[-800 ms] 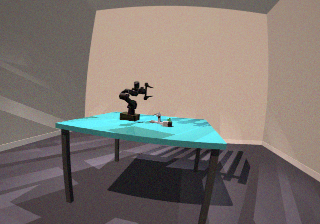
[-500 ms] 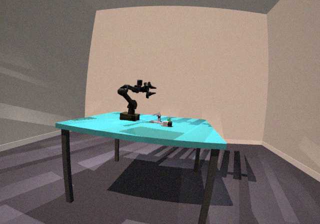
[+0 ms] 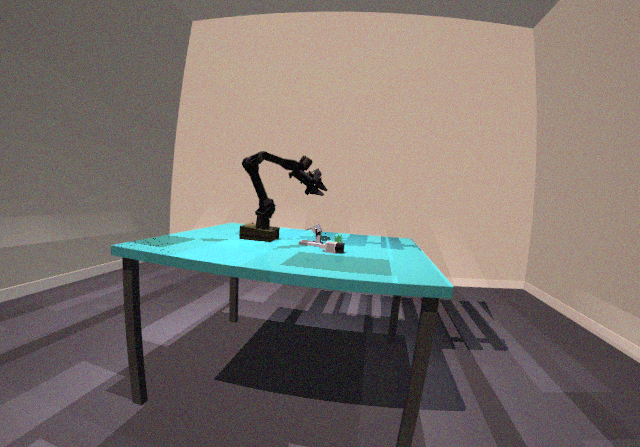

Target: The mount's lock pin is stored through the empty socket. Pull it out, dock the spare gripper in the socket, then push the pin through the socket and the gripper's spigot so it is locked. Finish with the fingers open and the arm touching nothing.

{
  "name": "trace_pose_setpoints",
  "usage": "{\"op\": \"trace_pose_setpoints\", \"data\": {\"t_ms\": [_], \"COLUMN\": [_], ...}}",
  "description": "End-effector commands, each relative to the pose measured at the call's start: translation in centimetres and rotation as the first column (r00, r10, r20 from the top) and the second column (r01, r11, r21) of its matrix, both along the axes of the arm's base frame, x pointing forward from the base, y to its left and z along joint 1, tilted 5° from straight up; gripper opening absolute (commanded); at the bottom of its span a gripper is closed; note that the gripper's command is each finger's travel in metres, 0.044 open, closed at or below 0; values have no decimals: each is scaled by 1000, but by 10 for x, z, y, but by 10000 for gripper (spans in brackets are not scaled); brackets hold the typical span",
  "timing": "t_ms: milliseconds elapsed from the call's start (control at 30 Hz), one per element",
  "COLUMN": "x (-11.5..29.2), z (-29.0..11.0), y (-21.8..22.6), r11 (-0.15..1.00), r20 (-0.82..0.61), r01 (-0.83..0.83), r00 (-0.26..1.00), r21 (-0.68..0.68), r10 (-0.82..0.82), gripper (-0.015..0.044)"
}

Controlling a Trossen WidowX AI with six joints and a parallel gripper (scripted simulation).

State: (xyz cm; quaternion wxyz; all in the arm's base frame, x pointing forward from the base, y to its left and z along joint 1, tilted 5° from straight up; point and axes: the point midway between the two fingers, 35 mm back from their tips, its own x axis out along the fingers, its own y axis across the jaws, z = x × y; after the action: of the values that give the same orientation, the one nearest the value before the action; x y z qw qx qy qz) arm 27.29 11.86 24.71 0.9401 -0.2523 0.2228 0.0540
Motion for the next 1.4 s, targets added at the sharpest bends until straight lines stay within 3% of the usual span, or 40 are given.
{"op": "trace_pose_setpoints", "data": {"t_ms": [0, 133, 233, 700, 967, 1367], "x": [23, 17, 14, 15, 29, 31], "z": [-59, -73, -75, -78, -144, -159], "y": [-42, -63, -69, -69, -70, -70], "r11": [794, 686, 653, 651, 653, 653], "r20": [-664, -839, -871, -872, -872, -872], "r01": [-512, -708, -752, -754, -752, -752], "r00": [723, 467, 379, 375, 374, 374], "r21": [-328, -166, -91, -88, -86, -86], "r10": [192, 278, 315, 316, 316, 316], "gripper": [300, 300, 300, 300, 300, 300]}}
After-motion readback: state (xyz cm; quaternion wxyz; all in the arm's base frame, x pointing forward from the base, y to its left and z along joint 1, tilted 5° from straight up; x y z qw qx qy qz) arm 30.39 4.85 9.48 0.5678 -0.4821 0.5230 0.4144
